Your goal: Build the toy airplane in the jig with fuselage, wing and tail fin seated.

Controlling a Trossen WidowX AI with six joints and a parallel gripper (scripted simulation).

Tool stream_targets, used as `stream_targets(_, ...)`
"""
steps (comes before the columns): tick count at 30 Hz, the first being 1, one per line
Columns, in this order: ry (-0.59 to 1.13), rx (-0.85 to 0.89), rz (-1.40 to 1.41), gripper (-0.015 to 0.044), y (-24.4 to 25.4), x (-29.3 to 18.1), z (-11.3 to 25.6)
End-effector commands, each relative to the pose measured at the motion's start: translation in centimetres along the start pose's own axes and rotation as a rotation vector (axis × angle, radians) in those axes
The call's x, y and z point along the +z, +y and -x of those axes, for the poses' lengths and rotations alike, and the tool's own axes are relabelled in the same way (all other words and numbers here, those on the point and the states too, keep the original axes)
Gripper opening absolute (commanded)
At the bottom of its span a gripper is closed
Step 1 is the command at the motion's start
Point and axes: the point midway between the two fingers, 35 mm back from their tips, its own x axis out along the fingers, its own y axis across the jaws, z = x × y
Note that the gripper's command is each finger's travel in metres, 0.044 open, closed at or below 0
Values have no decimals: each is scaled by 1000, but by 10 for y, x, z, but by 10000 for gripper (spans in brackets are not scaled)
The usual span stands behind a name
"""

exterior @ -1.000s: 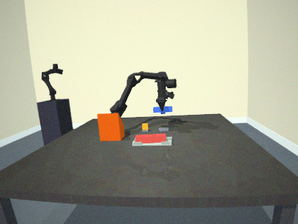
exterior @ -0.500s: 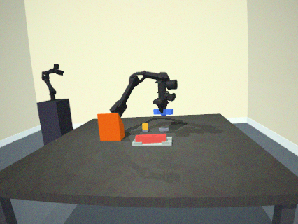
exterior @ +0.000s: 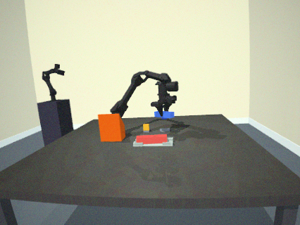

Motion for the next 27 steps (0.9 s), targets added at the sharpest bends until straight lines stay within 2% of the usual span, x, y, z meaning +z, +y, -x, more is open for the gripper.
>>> stream_targets(1, 1, -4, -86, 0, -15, 7, -3)
stream_targets(27, 5, 1, -580, 0, -93, 35, -22)
